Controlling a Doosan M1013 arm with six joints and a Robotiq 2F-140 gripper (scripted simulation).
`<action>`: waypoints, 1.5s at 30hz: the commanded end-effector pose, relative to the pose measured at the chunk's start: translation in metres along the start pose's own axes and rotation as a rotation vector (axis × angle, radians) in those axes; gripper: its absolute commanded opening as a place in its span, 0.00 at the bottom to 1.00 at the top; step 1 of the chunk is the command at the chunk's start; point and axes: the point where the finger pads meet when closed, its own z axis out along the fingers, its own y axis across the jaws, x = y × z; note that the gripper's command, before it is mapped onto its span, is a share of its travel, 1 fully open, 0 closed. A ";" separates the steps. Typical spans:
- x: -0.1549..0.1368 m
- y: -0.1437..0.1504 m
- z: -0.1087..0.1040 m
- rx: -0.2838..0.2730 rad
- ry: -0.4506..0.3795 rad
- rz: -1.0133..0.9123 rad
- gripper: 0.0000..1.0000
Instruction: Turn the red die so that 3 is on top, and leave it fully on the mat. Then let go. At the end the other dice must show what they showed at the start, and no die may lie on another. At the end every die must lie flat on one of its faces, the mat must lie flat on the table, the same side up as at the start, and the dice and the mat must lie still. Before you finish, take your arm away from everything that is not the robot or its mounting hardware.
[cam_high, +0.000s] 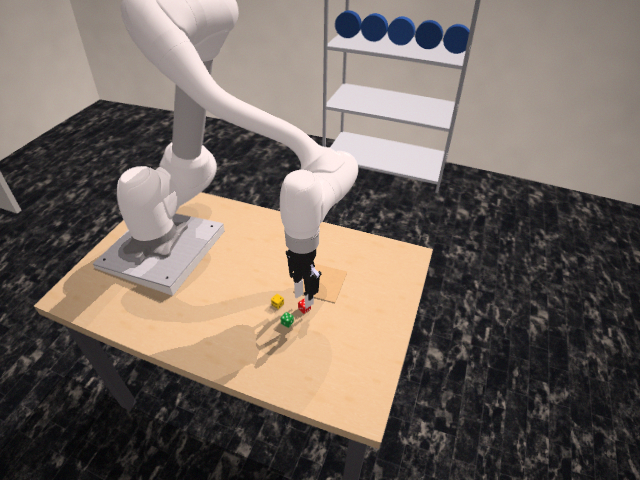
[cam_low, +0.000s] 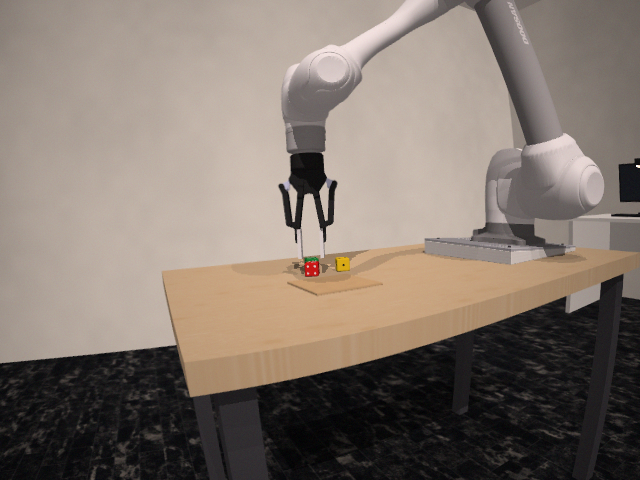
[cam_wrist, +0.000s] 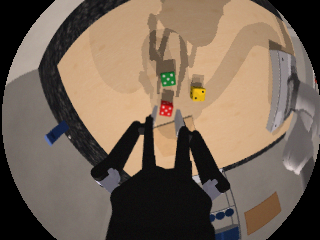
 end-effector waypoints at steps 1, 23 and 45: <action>0.000 0.002 0.003 -0.001 0.003 0.003 0.28; 0.001 0.002 0.037 -0.001 0.003 0.003 0.28; 0.001 0.002 0.038 -0.001 0.003 0.003 0.28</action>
